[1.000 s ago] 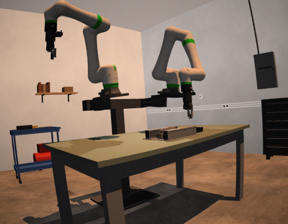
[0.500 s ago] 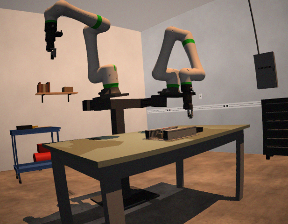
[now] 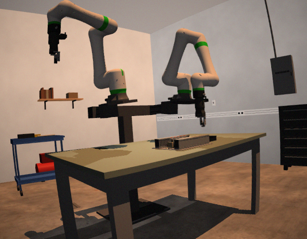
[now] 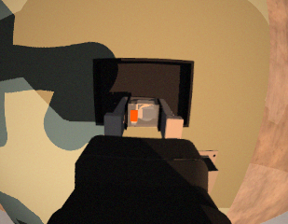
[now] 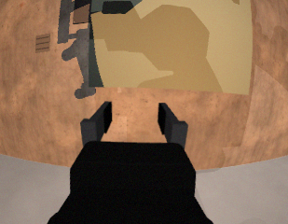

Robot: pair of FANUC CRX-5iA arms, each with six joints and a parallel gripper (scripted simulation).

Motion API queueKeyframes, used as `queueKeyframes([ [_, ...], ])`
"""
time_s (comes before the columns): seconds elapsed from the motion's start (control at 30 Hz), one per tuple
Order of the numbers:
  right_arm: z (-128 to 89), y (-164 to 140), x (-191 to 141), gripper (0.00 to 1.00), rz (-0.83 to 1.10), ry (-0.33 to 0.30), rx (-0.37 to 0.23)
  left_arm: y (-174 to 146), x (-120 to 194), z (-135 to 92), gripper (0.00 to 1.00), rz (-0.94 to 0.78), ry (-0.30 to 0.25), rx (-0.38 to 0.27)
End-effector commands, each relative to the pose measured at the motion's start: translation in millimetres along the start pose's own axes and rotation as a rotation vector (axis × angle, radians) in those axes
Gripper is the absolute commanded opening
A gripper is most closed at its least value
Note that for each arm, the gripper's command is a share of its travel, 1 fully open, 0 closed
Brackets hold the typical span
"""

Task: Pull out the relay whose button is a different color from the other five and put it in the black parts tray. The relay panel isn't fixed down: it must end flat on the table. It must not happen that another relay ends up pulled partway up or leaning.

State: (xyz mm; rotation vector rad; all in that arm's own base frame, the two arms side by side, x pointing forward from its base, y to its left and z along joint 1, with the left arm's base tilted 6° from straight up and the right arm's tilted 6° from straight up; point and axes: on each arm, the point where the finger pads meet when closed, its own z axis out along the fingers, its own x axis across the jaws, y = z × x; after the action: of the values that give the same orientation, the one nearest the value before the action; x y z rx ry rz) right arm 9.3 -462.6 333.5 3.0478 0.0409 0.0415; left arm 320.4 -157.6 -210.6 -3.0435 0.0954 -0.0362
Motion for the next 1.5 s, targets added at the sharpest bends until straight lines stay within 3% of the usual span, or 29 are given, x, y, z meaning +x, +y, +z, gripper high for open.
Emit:
queueKeyframes([
  [0.0,-0.9,0.2,-0.2,1.0,0.0,0.0,-0.002,0.3,0.6,1.5,0.0,0.0,0.001,-0.001],
  [0.4,-0.9,0.2,-0.2,1.0,0.0,0.0,-0.002,0.2,0.5,14.6,0.0,0.0,0.001,-0.001],
  [1.47,-0.9,0.2,-0.2,1.0,0.0,0.0,-0.002,0.0,0.6,80.4,0.0,0.0,0.001,-0.001],
])
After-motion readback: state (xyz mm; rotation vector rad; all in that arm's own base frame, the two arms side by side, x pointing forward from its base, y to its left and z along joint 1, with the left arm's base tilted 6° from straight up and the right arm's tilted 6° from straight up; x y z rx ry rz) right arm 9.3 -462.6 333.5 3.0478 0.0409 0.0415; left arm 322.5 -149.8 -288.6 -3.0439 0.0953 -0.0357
